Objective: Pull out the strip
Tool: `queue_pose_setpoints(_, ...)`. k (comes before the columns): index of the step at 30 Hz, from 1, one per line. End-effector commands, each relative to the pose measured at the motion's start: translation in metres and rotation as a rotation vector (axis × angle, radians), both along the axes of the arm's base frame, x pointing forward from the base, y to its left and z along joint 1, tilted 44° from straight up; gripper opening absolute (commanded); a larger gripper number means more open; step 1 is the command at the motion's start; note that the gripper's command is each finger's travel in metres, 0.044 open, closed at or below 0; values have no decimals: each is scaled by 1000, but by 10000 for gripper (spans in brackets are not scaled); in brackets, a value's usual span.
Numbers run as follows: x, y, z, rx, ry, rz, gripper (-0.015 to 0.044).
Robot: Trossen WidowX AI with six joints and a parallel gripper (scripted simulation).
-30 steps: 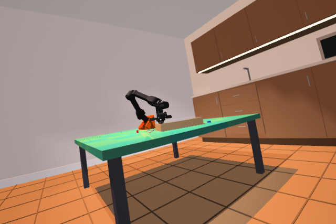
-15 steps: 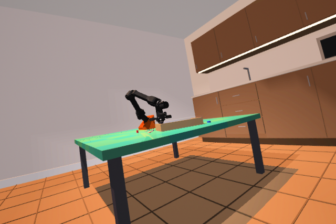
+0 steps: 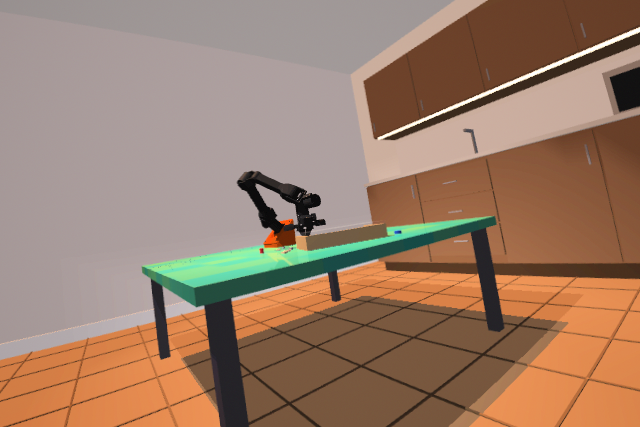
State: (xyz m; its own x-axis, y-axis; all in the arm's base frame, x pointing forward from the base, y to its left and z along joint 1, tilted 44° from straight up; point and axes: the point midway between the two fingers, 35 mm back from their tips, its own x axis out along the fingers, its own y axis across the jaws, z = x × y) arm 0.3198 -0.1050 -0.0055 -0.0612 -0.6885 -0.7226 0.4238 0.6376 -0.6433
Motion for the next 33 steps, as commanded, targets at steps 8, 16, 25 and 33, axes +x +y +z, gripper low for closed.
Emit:
queue_pose_setpoints(8,-19,5,-7,2,7,-9,0)
queue_pose_setpoints(16,-31,9,-11,2,8,-9,0)
queue_pose_setpoints(25,-43,13,-15,3,9,-9,0)
queue_pose_setpoints(33,-54,18,-18,3,10,-9,0)
